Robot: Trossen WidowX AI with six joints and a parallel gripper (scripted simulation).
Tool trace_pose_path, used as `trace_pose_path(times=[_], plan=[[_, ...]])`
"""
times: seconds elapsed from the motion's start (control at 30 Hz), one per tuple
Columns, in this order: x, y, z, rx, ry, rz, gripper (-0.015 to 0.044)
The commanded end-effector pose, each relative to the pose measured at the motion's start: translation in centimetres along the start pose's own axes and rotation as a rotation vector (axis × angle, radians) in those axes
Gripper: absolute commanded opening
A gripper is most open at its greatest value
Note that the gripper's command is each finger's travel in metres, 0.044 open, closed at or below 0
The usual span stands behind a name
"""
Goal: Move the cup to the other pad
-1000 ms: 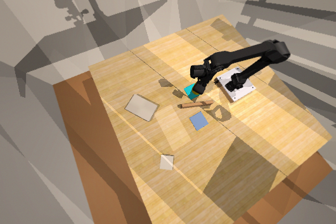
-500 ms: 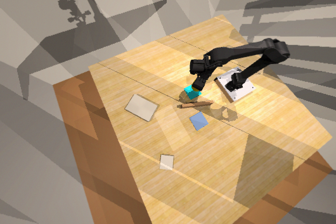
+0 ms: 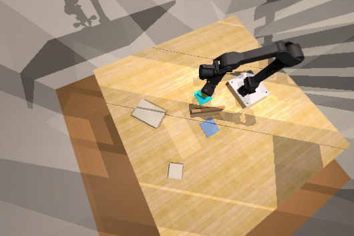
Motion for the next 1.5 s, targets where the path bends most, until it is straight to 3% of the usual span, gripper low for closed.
trace_pose_path(times=[0.0, 1.47], plan=[[0.0, -0.1, 0.7, 0.006, 0.001, -0.004, 0.0000], [-0.1, -0.3, 6.0, 0.001, 0.001, 0.000, 0.0000]])
Point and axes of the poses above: the point midway between the two fingers, 35 mm back from their tips, its own z axis out along the fingers, its own y axis across the jaws, x = y × z, the point moved 7 cm from there along -z, back along the fingers, and after that the axes turned 5 degrees about z, right-handed, at the moved point
